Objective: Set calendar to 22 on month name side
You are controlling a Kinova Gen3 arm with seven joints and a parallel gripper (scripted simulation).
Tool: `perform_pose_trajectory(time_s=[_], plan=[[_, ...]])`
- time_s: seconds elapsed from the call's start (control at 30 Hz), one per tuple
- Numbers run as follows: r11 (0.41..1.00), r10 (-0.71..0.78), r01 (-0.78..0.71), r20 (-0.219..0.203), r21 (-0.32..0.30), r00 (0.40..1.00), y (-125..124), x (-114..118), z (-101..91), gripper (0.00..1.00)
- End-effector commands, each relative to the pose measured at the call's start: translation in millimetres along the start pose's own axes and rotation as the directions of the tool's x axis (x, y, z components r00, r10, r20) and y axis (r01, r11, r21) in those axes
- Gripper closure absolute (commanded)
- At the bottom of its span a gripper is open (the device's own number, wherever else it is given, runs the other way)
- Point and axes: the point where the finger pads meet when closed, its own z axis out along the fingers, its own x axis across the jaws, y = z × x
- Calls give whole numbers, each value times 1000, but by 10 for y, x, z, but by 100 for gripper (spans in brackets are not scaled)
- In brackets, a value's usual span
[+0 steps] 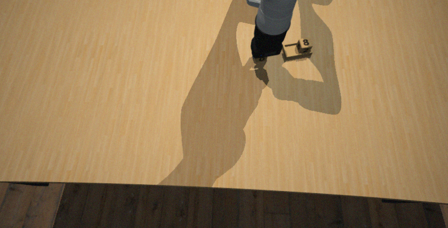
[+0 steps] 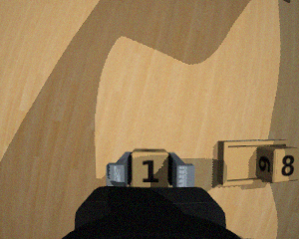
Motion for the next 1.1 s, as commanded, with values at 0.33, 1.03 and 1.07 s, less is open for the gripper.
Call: perform_pose_trajectory(time_s=[0.33,1.03,1.07], plan=[[1000,15,-15,2,0,1000,-19,-11,30,40],[1000,15,-15,2,0,1000,-15,-12,45,40],[1000,15,-15,2,0,1000,-15,-12,45,40]])
